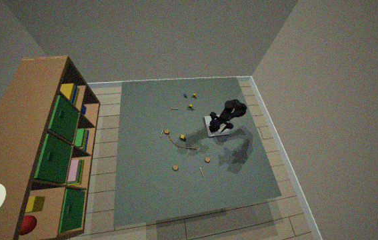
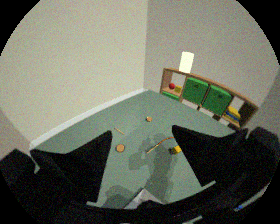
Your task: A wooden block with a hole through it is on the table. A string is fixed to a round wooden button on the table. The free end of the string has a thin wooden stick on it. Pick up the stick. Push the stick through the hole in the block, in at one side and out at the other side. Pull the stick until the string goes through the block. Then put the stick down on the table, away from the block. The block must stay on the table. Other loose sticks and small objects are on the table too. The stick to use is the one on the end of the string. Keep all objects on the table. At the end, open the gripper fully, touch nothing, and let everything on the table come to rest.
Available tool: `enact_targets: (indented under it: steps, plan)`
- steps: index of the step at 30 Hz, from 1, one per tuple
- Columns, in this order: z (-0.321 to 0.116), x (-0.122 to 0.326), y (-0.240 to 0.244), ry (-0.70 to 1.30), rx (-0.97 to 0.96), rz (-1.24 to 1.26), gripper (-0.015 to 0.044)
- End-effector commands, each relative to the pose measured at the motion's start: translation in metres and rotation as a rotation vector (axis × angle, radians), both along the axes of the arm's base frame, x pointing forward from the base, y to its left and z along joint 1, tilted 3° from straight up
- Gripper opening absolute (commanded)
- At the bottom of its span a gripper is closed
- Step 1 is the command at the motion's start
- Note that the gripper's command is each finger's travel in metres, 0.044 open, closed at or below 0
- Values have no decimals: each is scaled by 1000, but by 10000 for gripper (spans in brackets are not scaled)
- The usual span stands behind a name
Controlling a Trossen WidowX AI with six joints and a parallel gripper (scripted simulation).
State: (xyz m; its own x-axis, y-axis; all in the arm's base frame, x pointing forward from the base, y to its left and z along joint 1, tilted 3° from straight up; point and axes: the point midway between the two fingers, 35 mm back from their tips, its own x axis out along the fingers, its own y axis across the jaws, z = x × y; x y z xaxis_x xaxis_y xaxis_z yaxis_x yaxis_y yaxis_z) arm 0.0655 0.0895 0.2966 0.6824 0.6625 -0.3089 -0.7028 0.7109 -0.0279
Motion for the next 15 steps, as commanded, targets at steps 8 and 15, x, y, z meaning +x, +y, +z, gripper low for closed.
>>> enact_targets:
  steps: [8, 15]
  plan:
    - [-9, 31, 1, 50, -126, -9, 440]
    - [-41, 99, -5, 167, -433, 15, 440]
